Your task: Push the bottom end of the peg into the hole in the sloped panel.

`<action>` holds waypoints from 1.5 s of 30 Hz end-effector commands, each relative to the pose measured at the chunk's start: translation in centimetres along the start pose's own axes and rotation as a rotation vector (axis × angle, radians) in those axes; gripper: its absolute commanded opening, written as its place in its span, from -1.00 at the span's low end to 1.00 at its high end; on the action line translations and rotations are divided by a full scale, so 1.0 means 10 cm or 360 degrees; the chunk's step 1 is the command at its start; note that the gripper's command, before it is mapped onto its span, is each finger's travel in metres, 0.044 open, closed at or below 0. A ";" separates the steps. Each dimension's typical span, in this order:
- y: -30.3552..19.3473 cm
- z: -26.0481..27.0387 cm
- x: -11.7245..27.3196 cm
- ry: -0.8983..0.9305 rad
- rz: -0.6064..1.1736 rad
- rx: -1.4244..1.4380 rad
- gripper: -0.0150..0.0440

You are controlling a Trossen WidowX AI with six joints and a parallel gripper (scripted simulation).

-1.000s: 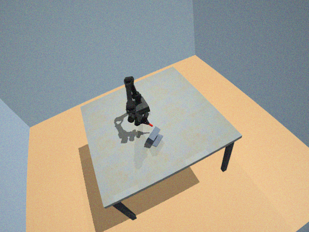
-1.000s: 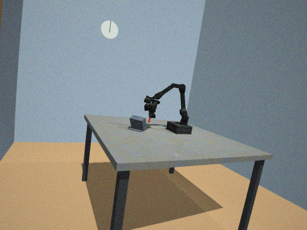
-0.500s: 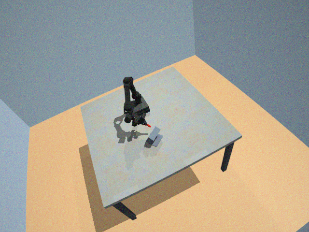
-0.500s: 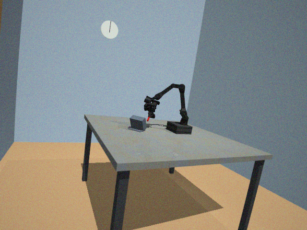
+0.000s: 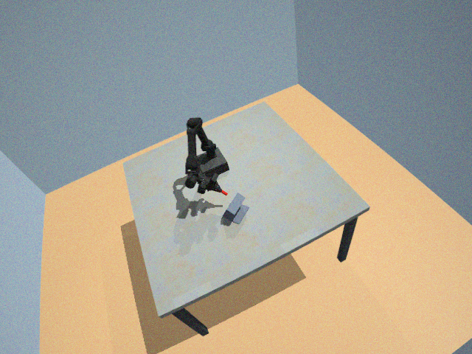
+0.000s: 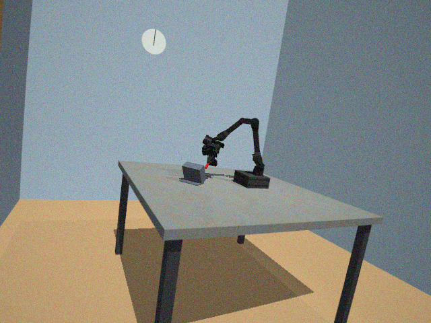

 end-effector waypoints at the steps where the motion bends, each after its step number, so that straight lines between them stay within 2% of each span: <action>1: -0.01 -0.05 0.02 0.0025 -0.0009 -0.0032 -0.49; 26: 0.07 -0.32 0.28 0.0196 -0.0148 -0.0125 -0.49; 45: 0.14 -0.33 0.10 0.0225 -0.0179 -0.0139 -0.49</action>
Point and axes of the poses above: the point midway between the two fingers, 35 mm back from their tips, its own x axis back along the fingers, its own z axis across the jaws, y = z × x, the point moved 10 cm from there along x, back along the fingers, and after that the axes turned 3 degrees about x, right-handed, at the moved point
